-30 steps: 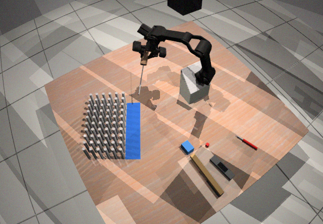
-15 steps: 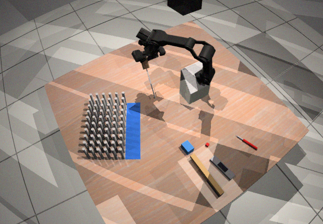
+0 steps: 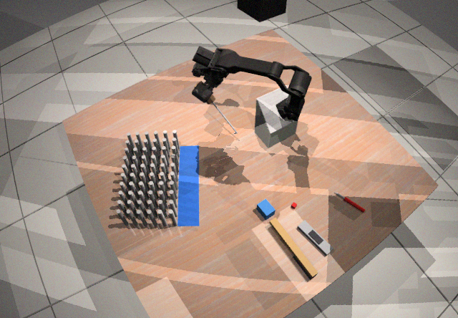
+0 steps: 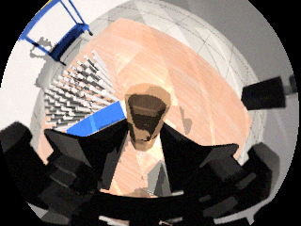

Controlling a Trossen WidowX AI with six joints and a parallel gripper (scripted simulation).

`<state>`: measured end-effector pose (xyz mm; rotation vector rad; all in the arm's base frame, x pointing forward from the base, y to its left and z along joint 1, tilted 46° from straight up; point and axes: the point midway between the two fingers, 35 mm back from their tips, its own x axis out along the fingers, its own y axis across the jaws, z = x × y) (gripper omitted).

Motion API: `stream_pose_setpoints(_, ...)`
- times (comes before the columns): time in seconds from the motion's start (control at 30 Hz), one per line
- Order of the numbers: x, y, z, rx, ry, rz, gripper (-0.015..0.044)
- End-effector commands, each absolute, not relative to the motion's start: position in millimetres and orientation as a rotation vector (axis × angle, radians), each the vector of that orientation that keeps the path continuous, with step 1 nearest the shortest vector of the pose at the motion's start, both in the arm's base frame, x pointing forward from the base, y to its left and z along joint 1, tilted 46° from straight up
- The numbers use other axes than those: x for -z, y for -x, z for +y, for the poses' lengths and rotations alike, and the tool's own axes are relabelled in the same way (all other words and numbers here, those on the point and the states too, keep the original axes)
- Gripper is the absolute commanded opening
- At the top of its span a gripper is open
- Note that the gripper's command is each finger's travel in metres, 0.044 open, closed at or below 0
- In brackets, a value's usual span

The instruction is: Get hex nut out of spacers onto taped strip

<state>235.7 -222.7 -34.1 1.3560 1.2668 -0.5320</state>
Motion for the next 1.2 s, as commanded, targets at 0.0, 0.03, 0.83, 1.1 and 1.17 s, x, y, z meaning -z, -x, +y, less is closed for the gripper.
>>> stream_pose_setpoints(0.0,25.4,-241.1,-216.7,0.431,-1.237,1.275,0.0000)
stream_pose_setpoints(0.03,23.7,-242.2,-215.1,0.407,-1.208,1.277,0.0000)
stream_pose_setpoints(0.83,-15.4,-264.3,-175.4,-0.129,-0.497,1.254,0.0000)
stream_pose_setpoints(1.1,-27.7,-269.4,-160.9,-0.298,-0.259,1.212,0.0000)
stream_pose_setpoints(1.17,-30.7,-270.6,-157.2,-0.339,-0.199,1.199,0.0000)
